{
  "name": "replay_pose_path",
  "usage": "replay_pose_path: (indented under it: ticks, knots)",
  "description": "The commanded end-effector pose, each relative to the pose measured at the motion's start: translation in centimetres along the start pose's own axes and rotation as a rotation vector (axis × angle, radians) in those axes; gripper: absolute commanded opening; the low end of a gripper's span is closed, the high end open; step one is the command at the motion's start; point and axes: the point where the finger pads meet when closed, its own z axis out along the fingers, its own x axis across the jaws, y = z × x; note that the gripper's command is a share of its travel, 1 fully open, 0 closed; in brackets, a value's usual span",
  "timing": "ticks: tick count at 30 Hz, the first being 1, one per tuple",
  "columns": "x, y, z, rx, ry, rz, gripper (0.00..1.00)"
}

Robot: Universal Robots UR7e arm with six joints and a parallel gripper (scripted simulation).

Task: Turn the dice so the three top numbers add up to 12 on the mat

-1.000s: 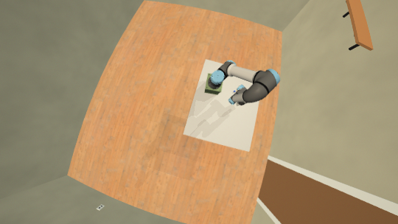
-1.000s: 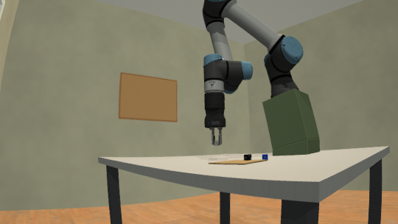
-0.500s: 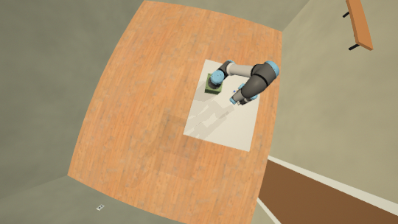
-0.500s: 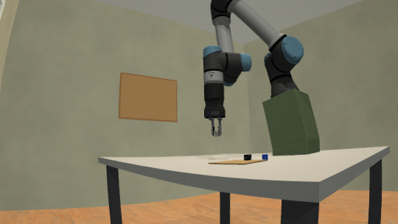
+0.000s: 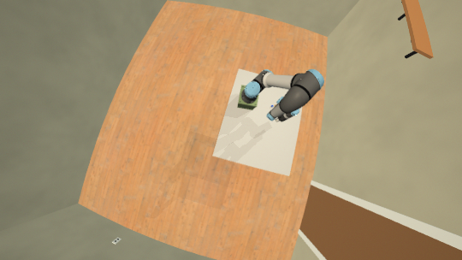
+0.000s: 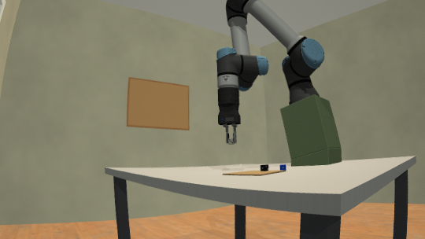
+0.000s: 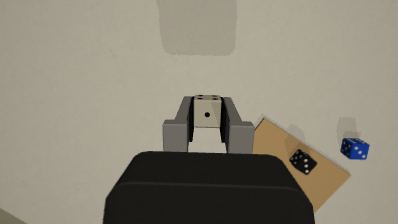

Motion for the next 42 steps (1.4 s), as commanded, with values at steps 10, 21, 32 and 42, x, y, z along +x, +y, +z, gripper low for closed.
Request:
replay_pose_path:
  ticks: [10, 21, 32, 42]
  knots:
    - [0.07, 0.63, 0.88, -0.002, 0.000, -0.092, 0.40]
    - [0.10, 0.51, 0.98, -0.102, 0.007, -0.092, 0.40]
    - [0.10, 0.29, 1.10, -0.318, 0.018, -0.092, 0.40]
    - [0.05, 0.08, 1.15, -0.534, 0.025, -0.090, 0.40]
